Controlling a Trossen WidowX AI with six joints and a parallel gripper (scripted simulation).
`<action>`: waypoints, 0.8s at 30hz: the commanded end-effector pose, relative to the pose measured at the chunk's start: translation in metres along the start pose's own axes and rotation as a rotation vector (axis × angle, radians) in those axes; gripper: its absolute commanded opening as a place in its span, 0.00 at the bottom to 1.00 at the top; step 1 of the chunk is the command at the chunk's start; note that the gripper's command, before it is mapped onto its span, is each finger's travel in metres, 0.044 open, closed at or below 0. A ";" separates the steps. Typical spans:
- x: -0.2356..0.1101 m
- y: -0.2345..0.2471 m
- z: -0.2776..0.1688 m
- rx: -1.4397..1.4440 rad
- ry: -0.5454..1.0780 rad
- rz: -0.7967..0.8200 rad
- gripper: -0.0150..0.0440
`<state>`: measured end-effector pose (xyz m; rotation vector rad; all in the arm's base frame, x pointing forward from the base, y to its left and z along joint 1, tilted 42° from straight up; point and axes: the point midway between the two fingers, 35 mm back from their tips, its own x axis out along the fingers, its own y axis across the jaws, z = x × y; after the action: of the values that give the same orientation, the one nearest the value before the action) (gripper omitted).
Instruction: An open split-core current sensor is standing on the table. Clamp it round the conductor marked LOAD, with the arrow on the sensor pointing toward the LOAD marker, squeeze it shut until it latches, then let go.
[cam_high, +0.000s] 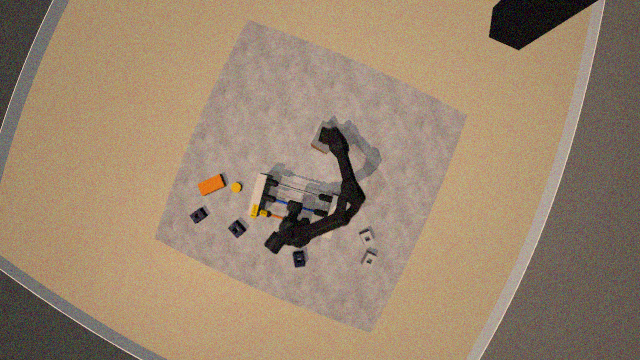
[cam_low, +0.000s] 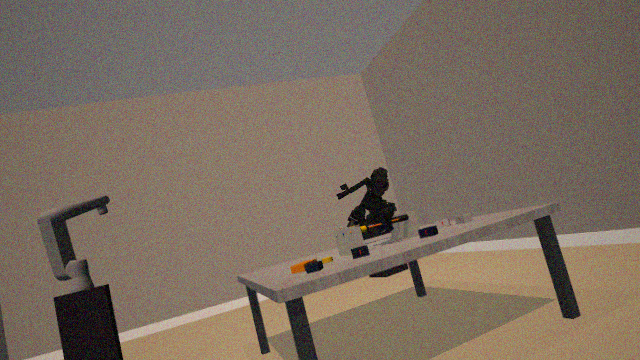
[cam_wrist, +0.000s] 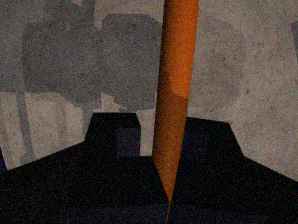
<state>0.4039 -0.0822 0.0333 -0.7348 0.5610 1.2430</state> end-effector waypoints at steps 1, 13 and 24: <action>-0.001 0.000 0.000 -0.001 0.001 -0.001 0.65; -0.001 0.000 0.000 -0.001 0.001 -0.001 0.25; -0.001 0.000 0.000 -0.001 0.001 -0.001 0.25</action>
<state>0.4039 -0.0822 0.0333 -0.7348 0.5610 1.2429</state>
